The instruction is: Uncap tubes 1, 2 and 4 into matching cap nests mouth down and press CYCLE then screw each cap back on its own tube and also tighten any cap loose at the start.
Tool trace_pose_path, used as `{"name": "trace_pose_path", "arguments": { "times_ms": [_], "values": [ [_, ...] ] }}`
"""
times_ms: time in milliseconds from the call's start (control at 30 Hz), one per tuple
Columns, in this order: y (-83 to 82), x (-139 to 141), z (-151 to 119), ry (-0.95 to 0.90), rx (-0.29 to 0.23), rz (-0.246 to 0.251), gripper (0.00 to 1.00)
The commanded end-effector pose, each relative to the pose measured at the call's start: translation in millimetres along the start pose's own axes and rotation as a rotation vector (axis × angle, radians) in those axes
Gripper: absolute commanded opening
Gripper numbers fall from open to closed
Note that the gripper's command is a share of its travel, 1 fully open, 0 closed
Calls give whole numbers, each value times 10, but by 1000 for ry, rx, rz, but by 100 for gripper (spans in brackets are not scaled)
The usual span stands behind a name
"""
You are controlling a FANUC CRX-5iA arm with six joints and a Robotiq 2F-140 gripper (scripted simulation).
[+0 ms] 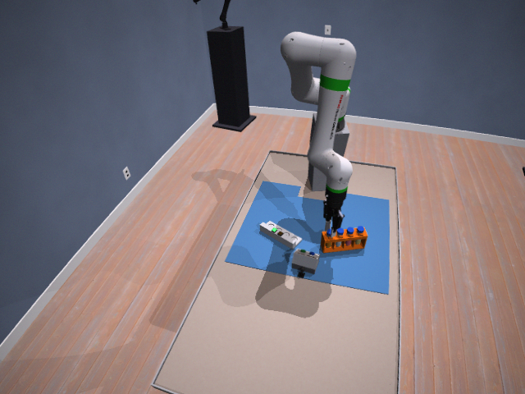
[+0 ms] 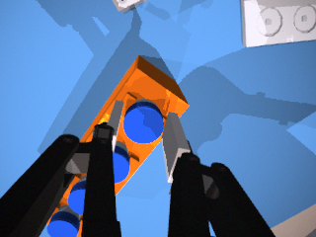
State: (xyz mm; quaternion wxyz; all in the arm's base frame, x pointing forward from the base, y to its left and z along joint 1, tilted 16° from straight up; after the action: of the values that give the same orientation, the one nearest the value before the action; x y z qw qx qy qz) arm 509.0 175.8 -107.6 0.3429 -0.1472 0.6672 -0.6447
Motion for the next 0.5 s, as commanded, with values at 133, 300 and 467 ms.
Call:
{"name": "trace_pose_path", "arguments": {
  "times_ms": [133, 300, 467],
  "values": [
    [0, 1, 1, -3, -1, 3, 0],
    [0, 1, 1, -3, -1, 3, 0],
    [1, 1, 1, 64, -1, 3, 0]
  ]
}}
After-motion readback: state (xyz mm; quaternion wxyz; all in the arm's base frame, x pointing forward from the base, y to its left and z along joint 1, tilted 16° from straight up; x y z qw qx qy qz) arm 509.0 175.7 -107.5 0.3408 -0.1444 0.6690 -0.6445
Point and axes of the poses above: the point where the finger pads meet when closed, its own y axis out along the fingers, its own x axis across the jaws, z = x × y, the point moved 6 cm from there along -y, back along the fingers, and after that the axes turned 11 degrees about y, right-handed, at the moved point
